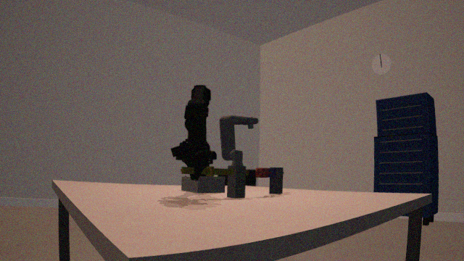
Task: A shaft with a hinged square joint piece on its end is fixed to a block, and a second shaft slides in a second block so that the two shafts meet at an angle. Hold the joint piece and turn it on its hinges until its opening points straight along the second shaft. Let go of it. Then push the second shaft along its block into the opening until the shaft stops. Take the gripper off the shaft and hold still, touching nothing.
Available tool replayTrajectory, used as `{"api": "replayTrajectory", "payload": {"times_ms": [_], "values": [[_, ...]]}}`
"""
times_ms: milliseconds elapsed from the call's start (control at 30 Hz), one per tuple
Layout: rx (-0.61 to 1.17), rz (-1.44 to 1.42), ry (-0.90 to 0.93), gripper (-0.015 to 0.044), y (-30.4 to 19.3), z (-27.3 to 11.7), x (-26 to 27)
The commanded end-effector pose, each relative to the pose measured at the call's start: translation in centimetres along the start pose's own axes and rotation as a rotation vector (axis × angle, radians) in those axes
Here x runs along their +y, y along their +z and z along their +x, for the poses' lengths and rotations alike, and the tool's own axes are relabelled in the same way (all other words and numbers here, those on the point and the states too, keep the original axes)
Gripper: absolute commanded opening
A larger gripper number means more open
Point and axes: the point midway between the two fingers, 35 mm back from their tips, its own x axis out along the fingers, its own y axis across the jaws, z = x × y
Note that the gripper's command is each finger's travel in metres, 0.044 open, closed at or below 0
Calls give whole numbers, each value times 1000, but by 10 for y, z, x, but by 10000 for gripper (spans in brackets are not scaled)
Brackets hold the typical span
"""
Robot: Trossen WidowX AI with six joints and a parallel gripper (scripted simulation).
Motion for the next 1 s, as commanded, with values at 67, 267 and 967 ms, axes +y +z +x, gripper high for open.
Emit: {"api": "replayTrajectory", "payload": {"times_ms": [67, 267, 967], "values": [[0, -2, 5, 34, 0, 0, 0], [1, -1, 5, 0, 0, 0, 0], [7, 2, -20, 0, -30, 1, 0]]}}
